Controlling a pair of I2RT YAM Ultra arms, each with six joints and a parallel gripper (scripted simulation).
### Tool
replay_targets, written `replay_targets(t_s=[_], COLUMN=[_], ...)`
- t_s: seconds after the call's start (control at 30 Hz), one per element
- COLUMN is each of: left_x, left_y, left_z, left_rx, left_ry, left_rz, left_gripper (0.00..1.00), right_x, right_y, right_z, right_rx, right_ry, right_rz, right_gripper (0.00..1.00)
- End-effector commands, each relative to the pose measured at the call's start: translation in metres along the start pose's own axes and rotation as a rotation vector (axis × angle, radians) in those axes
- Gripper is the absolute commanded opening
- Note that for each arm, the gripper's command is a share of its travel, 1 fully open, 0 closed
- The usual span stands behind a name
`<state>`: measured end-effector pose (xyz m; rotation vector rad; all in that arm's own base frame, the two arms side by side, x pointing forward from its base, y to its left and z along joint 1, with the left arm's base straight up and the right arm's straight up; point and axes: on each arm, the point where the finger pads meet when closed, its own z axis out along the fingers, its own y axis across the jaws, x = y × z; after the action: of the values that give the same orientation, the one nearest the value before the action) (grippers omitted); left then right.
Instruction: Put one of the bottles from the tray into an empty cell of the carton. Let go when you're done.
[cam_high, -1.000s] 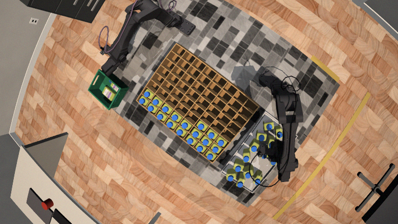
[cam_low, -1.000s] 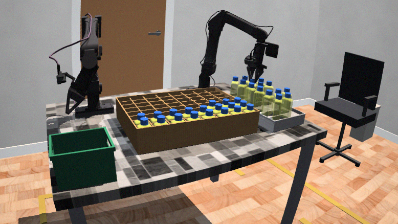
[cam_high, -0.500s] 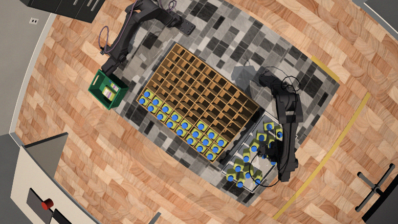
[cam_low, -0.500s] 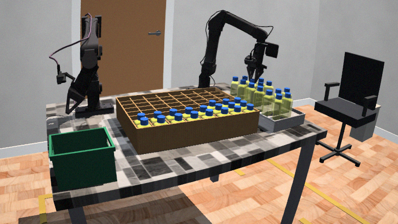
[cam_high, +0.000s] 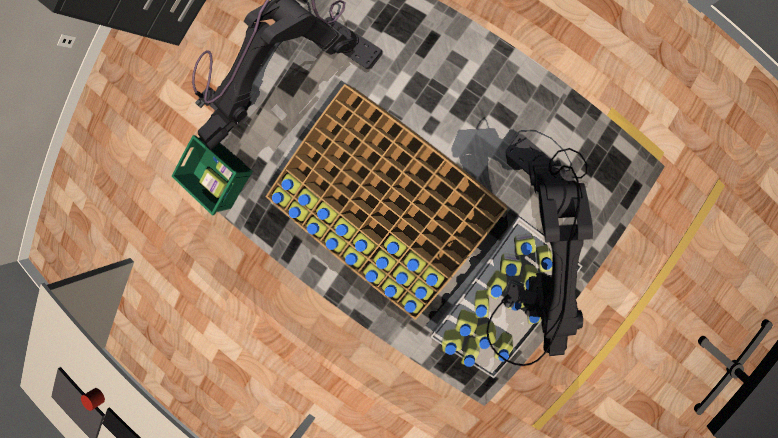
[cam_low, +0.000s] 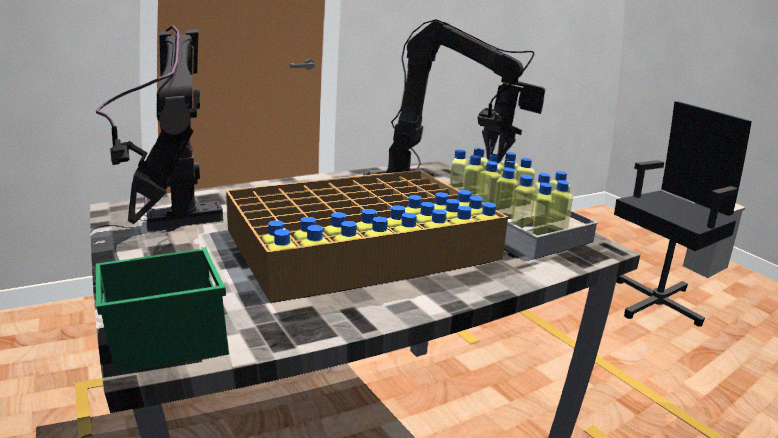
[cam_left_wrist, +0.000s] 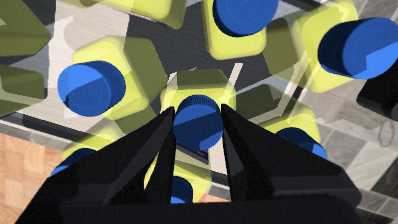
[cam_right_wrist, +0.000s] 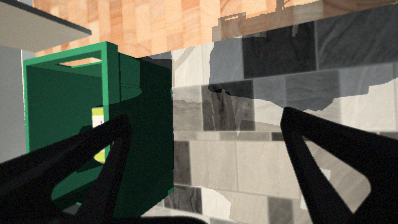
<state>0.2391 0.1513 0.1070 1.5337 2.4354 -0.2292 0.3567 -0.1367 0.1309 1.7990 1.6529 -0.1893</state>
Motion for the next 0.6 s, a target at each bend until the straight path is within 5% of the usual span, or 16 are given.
replay_targets(t_s=[0.0, 0.57], left_x=[-0.005, -0.006], left_y=[0.005, 0.006], left_z=[-0.013, -0.018], left_rx=[-0.043, -0.041], left_ry=[-0.011, -0.011], left_rz=[0.001, -0.002], left_gripper=[0.30, 0.30], right_x=[-0.008, -0.008], right_y=[0.007, 0.007], right_z=[-0.007, -0.007], right_rx=[-0.024, -0.024], right_ry=[-0.018, -0.018], right_rz=[0.012, 0.012], right_gripper=[1.00, 1.00])
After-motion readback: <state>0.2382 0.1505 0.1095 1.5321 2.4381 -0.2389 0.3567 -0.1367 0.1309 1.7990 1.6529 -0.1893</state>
